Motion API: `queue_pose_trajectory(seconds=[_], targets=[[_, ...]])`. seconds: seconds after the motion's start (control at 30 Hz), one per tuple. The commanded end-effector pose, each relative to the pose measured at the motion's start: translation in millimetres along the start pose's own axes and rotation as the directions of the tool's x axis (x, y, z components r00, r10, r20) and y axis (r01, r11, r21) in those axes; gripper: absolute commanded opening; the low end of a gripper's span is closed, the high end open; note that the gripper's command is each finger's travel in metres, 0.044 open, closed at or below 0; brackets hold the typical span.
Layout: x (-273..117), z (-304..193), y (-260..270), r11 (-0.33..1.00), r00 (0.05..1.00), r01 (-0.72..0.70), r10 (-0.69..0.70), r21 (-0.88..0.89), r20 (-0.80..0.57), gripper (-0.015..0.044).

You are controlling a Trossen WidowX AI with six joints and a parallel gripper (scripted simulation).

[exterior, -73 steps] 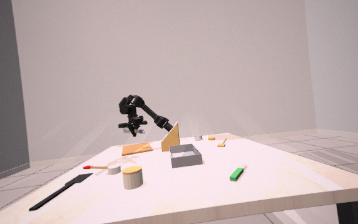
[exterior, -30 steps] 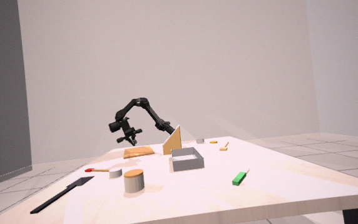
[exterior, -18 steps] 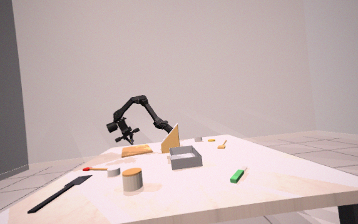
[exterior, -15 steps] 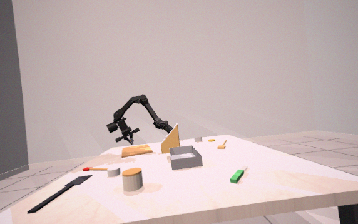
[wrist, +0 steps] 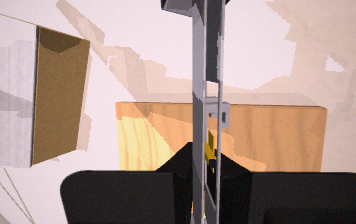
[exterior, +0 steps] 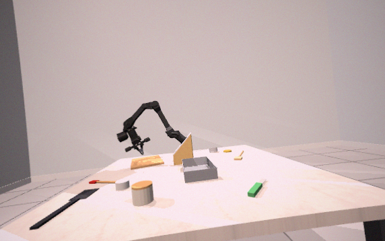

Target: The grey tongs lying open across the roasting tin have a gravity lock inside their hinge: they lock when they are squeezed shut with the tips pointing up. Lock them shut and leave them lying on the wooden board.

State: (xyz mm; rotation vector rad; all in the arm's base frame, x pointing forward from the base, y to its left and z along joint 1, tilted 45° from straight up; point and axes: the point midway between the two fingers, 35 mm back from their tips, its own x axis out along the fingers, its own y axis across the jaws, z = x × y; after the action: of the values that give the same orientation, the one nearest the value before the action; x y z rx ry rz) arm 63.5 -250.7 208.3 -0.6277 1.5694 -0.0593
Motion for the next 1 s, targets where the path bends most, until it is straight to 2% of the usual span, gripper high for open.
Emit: queue_pose_trajectory(seconds=[0.0,0.97], targets=[[-3,-10,2,1.0,1.0,0.018,-0.018,0.016,0.012,-0.015],[-30,-87,24,0.975,0.986,0.162,-0.165,0.15,0.01,-0.015]])
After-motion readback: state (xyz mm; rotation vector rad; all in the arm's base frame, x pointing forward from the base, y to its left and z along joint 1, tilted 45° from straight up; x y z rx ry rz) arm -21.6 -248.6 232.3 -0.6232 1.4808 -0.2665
